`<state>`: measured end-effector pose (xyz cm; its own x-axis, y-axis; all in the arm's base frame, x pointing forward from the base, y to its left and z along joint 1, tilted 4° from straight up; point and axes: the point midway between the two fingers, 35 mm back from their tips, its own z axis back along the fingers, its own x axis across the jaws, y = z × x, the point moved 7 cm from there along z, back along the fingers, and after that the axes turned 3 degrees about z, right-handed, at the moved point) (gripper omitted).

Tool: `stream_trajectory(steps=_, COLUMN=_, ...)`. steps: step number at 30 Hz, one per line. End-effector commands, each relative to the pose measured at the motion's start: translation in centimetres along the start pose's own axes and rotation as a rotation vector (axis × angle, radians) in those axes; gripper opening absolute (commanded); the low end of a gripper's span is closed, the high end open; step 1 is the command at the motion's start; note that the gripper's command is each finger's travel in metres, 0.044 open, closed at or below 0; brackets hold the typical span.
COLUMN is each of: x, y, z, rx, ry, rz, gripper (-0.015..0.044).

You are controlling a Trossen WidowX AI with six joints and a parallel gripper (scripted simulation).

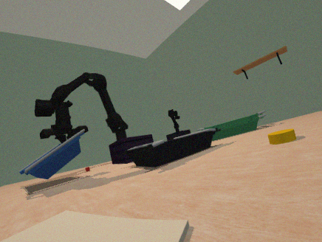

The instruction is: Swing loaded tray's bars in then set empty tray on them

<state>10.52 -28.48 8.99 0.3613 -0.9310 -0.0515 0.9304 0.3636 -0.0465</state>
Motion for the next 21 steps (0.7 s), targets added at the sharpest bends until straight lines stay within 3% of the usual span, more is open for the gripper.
stream_trajectory(steps=1, x=1.4, y=0.0, z=2.5, rx=-0.002, ry=-0.036, rz=-0.005, gripper=0.0000)
stream_trajectory(steps=13, x=2.9, y=-0.1, z=8.0, rx=-0.002, ry=-0.038, rz=-0.005, gripper=0.0000)
stream_trajectory(steps=21, x=3.0, y=-0.1, z=8.3, rx=-0.002, ry=-0.038, rz=-0.005, gripper=0.0000)
